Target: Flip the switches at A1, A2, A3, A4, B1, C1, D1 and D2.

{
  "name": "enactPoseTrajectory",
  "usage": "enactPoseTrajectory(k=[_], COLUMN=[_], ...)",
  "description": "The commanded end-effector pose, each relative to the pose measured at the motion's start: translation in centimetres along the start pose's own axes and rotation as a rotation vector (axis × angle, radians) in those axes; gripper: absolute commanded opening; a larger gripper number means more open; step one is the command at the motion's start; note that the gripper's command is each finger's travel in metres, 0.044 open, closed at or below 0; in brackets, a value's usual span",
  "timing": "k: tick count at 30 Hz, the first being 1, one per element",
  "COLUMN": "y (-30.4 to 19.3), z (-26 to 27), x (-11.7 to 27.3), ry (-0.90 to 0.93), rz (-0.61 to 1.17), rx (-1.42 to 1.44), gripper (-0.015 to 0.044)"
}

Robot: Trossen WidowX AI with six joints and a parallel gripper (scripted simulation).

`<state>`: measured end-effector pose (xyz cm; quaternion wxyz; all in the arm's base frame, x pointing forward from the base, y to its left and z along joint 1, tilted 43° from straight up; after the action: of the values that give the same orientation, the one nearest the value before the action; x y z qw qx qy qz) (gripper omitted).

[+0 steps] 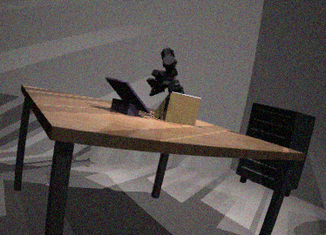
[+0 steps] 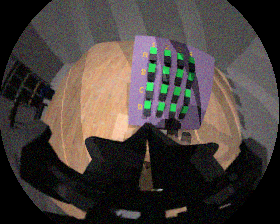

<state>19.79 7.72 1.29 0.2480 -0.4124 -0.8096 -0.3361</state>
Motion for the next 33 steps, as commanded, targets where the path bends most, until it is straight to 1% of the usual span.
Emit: enactPoseTrajectory(k=[1,4,11,14,27,33], y=[-0.3,-0.4,-0.4,-0.4,-0.4,-0.4], z=[0.0,-0.1,-0.2,-0.2,-0.2,-0.2], x=[-1.1,-3.1,-3.3,-4.2,-5.6,-5.7], ry=[0.004,0.000,0.000,-0.001,-0.002,-0.002], rz=[-0.019,-0.037,-0.038,-0.039,-0.039,-0.039], rx=[-0.012,-0.012,-0.012,-0.012,-0.012,-0.012], gripper=[0.0000,0.0000,0.0000,0.0000,0.0000,0.0000])
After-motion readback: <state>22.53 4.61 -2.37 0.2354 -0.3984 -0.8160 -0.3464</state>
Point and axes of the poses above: the point midway between the two fingers, 35 mm back from their tips, its own x axis back along the fingers, its own z axis across the jaws, y = z × x, the point moved 2 cm from there along x, back along the fingers, and after that the axes turned 2 degrees about -x, right-handed, at the moved point
